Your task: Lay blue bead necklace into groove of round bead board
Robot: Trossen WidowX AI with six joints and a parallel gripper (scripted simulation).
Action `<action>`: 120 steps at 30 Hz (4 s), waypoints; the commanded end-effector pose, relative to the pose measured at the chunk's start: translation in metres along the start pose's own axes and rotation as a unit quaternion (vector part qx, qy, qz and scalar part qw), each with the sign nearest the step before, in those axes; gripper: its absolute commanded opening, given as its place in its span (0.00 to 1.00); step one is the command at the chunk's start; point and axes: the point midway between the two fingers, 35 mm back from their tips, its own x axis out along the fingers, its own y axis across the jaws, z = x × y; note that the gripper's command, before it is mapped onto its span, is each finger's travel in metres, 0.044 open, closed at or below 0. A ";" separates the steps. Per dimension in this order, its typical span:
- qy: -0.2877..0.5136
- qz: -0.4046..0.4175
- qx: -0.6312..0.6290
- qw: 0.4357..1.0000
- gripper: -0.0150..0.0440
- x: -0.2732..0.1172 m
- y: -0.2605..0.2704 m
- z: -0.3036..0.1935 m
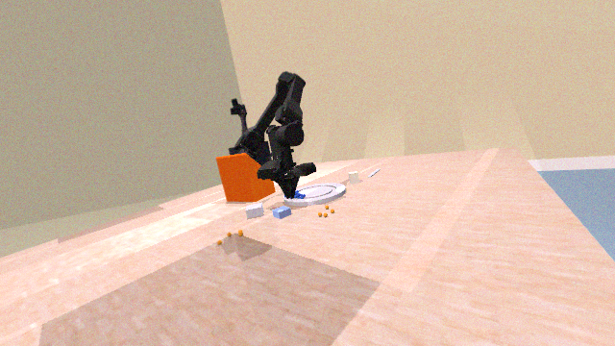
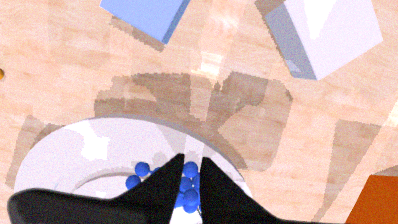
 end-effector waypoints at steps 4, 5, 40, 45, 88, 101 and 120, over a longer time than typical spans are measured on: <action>0.001 0.000 0.000 1.000 0.26 0.000 0.000 0.000; 0.001 0.000 0.000 1.000 0.25 0.000 0.000 0.000; 0.004 0.000 0.004 1.000 0.25 -0.016 0.016 -0.036; 0.004 0.000 0.003 1.000 0.25 -0.016 0.019 -0.043; 0.003 0.004 -0.001 1.000 0.43 -0.005 0.022 -0.043; 0.004 0.001 0.003 1.000 1.00 -0.014 0.019 -0.043; 0.004 0.000 0.003 1.000 1.00 -0.016 0.019 -0.043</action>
